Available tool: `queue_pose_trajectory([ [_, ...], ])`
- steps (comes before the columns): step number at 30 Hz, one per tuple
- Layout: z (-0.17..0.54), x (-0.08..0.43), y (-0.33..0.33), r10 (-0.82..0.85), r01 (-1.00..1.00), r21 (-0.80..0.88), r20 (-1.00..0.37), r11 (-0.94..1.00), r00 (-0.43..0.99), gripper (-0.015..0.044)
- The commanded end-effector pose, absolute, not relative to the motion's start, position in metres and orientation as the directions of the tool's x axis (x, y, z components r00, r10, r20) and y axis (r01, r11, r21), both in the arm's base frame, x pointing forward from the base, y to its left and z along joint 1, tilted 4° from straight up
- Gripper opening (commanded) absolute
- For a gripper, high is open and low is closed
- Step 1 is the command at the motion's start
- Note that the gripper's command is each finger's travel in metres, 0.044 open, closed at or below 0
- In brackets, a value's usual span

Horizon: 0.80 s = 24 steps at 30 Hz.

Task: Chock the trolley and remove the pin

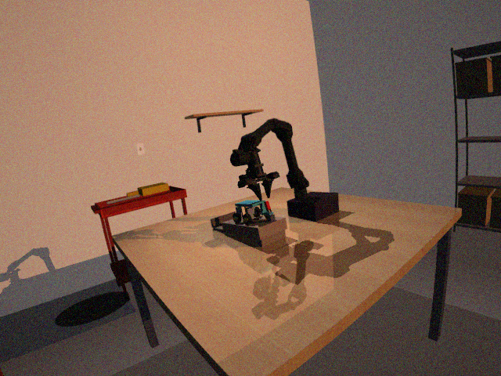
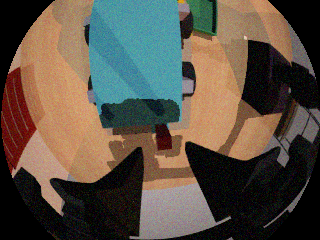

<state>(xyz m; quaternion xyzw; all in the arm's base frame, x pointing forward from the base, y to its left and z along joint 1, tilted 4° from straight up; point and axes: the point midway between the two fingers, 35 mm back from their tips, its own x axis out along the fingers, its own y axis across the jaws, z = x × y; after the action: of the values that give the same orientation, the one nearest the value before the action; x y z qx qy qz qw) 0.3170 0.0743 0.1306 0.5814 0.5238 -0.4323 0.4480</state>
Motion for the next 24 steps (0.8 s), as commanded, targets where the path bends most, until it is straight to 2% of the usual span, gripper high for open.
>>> queue_pose_trajectory([
  [1,0.123,0.316,0.077,0.225,0.997,0.062,-0.972,-0.054,0.073,0.019],
  [24,0.098,0.319,0.082,0.226,0.997,0.062,-0.971,-0.054,0.073,0.019],
])
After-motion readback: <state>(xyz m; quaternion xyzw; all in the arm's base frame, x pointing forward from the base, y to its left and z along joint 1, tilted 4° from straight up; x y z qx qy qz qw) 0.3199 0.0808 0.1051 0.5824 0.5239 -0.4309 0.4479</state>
